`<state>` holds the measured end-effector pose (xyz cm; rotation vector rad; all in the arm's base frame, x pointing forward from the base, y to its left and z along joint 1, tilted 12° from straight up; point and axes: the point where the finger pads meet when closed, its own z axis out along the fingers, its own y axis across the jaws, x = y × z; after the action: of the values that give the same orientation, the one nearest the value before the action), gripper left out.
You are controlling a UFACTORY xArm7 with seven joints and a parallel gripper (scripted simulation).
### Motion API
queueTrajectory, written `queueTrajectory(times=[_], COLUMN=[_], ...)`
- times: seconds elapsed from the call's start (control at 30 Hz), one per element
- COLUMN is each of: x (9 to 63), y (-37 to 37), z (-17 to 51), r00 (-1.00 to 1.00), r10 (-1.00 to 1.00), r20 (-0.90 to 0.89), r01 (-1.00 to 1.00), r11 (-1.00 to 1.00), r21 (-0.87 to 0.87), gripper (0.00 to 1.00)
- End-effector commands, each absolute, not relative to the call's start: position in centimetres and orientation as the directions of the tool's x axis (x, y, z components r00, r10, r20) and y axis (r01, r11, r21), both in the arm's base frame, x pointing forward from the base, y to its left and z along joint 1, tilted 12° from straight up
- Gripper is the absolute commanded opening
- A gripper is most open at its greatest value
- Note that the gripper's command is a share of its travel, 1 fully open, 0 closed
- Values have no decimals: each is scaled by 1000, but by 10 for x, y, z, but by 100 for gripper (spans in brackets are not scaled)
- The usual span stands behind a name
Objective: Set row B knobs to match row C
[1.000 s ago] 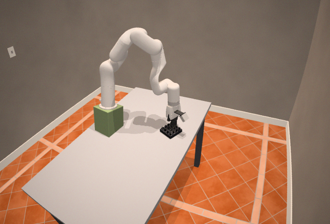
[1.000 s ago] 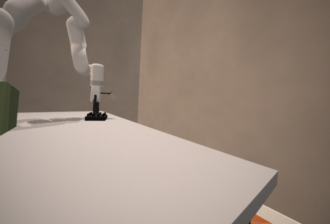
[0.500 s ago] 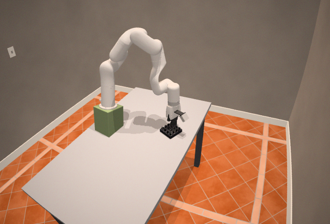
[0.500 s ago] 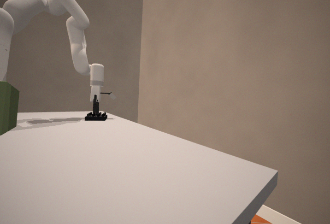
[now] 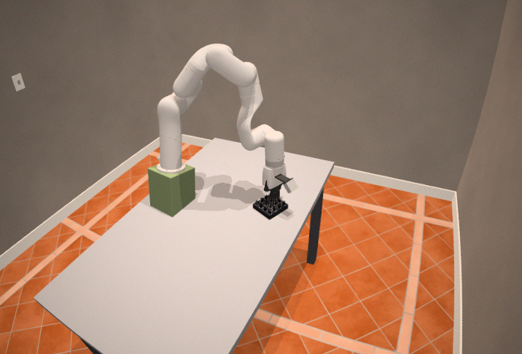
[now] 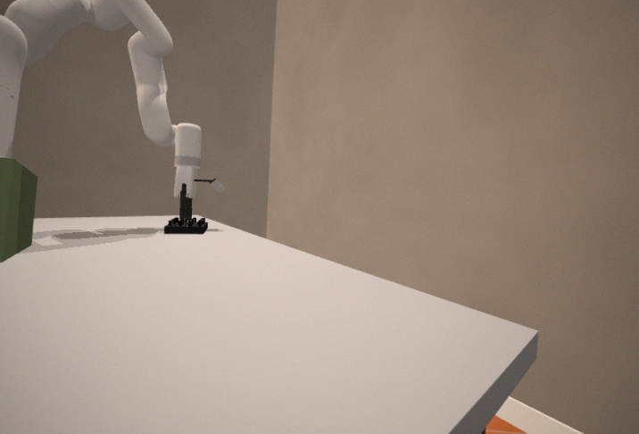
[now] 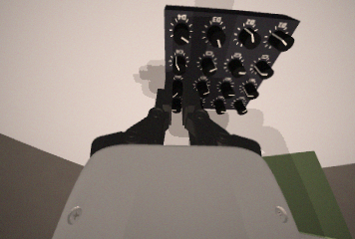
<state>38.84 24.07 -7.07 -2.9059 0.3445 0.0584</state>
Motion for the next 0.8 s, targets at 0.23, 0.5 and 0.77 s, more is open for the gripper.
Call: queueTrajectory(times=[0.23,0.5,0.77], x=[390,390,390], y=[241,241,241], z=[-69,-69,-69], r00=[941,902,816], r10=[-328,-419,-562], r20=[-83,-103,-134], r01=[-339,-432,-578], r11=[-919,-882,-798], r21=[-201,-191,-171], gripper=[8,8,8])
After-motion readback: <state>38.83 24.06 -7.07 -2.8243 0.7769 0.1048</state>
